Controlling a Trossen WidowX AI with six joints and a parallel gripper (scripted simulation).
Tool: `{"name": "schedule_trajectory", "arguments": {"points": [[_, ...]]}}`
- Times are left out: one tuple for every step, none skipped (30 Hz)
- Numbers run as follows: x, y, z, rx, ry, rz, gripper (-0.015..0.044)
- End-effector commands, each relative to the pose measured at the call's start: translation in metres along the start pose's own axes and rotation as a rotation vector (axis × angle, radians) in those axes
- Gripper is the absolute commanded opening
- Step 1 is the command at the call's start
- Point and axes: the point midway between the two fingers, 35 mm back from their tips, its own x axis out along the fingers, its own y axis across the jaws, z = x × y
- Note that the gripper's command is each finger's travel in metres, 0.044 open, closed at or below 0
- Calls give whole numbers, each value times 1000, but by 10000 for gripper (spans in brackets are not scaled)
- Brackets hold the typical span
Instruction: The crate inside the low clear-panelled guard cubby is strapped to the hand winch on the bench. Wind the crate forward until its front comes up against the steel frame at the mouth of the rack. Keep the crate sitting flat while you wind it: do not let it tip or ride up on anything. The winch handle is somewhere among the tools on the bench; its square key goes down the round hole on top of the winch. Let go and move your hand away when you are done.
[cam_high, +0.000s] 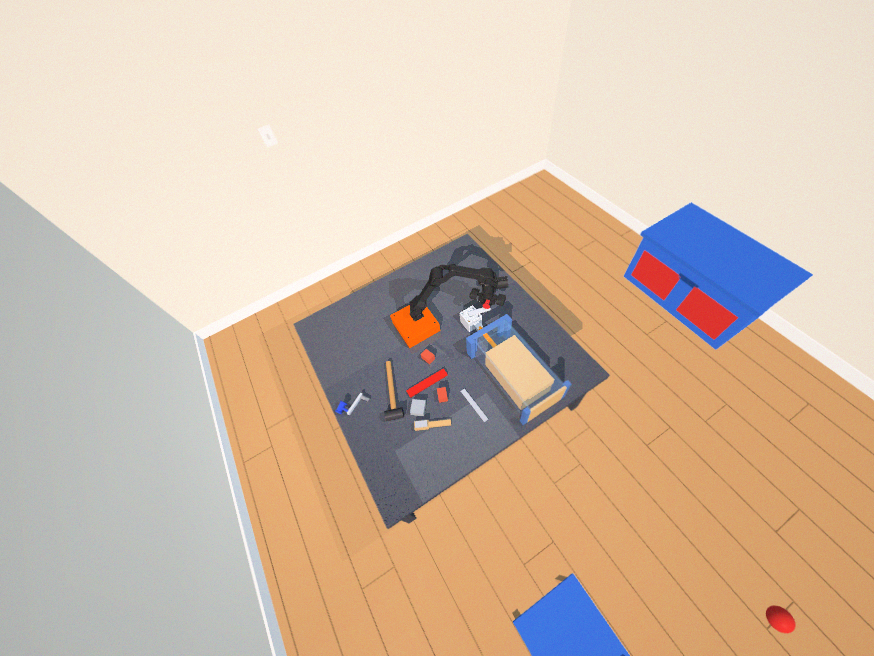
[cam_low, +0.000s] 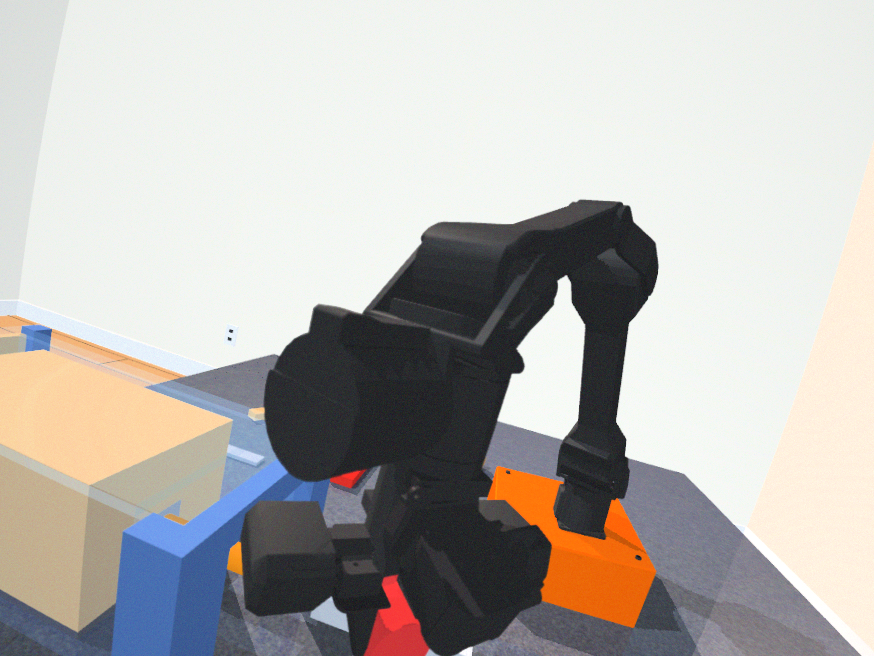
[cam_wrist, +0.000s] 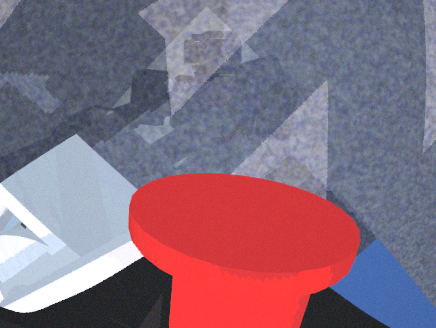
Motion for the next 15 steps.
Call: {"name": "schedule_trajectory", "arguments": {"points": [[2,13,13,-15,-21,27,0],[2,13,14,-15,-21,27,0],[2,14,14,-15,-21,27,0],[2,15,15,-15,-21,27,0],[2,16,16,-15,-21,27,0],[2,17,17,-15,-21,27,0],[2,18,17,-15,-21,27,0],[1,19,18,-15,-22,27,0],[1,20,19,-15,-22,27,0],[1,21,19,-15,-22,27,0],[1,22,20,-15,-22,27,0],[1,23,21,-15,-22,27,0],[1,24,22,-15,-22,27,0],[1,25,22,-15,-22,27,0],[1,26,23,-15,-22,28,0]]}}
